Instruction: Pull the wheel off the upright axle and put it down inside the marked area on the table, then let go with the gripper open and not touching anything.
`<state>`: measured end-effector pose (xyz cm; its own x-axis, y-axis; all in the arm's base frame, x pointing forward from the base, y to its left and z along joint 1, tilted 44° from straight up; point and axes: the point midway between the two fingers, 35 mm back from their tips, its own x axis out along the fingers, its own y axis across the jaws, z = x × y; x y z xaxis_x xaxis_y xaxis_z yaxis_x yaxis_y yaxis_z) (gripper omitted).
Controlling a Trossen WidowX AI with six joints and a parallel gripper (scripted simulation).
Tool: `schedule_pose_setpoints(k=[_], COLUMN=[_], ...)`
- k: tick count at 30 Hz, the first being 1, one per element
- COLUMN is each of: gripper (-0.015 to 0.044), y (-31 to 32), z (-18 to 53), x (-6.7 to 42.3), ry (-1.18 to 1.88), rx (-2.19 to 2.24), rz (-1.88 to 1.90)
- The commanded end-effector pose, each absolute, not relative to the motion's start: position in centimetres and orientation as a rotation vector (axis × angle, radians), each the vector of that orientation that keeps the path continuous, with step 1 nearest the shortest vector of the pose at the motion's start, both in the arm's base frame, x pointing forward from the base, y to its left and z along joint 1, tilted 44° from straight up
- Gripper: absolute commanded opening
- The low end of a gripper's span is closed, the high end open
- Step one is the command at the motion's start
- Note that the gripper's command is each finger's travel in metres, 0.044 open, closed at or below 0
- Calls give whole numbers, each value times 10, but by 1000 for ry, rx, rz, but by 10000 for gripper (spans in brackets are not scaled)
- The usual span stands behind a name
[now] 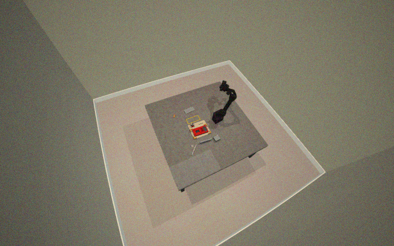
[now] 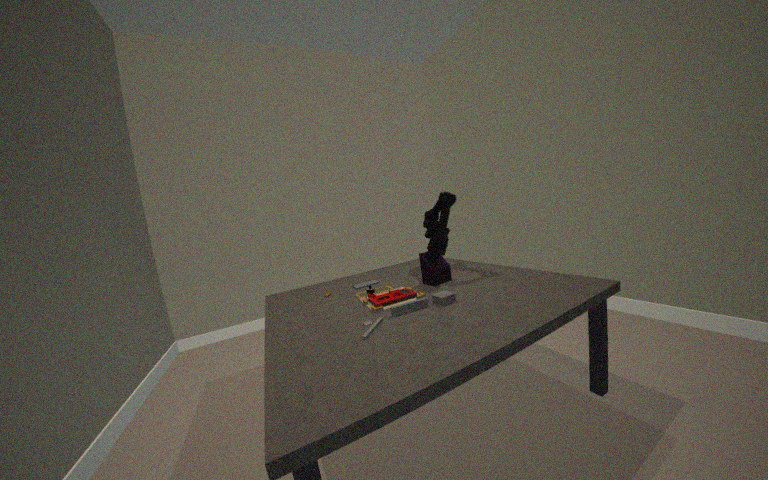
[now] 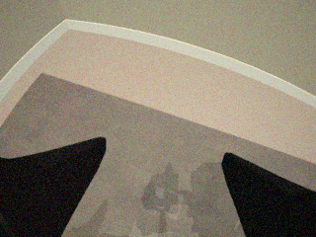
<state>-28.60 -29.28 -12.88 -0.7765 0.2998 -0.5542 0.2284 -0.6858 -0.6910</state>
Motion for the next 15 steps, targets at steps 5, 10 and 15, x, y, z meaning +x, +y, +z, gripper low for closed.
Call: schedule_pose_setpoints(k=[5, 10, 15], gripper=[300, 300, 300], y=[-317, -347, -366], z=[-132, -137, -141], x=[-257, -212, -162], ry=[-1259, -1312, -1378], rx=[-1106, -1220, -1334], rz=[2720, 2800, 2860])
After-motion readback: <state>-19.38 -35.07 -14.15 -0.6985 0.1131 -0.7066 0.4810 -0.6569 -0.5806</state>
